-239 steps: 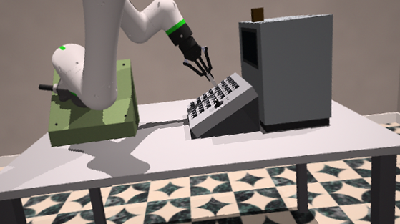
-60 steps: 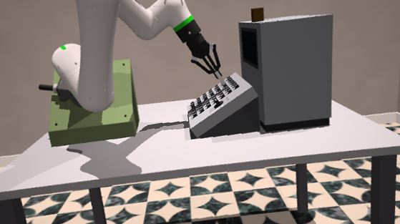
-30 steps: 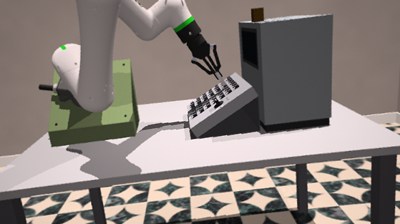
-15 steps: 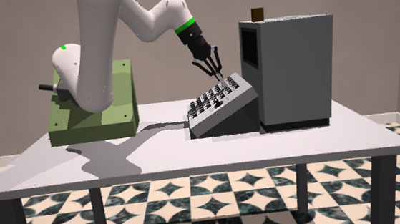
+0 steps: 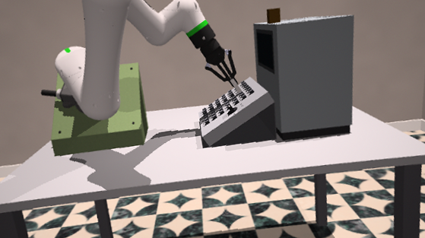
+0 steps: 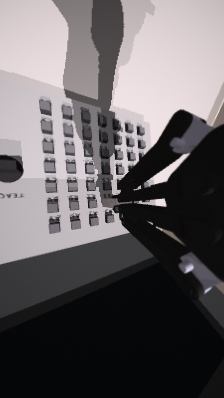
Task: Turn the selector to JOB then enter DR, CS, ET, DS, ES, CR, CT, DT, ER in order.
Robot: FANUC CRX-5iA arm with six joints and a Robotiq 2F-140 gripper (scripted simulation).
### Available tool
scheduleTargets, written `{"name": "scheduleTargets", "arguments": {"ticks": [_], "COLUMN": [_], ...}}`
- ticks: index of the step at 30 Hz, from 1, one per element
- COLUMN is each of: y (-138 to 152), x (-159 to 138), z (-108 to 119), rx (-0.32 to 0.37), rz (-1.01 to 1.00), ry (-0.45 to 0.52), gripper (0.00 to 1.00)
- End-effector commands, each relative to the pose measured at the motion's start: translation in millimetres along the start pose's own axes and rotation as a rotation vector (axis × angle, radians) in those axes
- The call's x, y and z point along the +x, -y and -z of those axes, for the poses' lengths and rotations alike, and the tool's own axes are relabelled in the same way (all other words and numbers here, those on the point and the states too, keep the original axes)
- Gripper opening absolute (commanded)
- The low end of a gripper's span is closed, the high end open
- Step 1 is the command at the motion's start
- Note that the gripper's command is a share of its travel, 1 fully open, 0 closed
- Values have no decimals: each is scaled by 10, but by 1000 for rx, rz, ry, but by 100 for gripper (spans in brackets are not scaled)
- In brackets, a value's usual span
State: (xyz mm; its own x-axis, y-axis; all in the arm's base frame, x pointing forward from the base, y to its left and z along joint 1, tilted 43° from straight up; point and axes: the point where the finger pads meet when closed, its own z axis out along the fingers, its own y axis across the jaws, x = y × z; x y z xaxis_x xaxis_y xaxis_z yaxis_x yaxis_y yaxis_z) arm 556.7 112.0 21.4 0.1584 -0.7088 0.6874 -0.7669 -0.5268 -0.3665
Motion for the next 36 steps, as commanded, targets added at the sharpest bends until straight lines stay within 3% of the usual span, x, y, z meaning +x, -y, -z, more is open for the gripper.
{"name": "scheduleTargets", "arguments": {"ticks": [1, 36], "y": [0, 0], "x": [-1, -1], "z": [-3, 45], "rx": [0, 0], "rz": [0, 0], "ry": [0, 0], "gripper": [0, 0]}}
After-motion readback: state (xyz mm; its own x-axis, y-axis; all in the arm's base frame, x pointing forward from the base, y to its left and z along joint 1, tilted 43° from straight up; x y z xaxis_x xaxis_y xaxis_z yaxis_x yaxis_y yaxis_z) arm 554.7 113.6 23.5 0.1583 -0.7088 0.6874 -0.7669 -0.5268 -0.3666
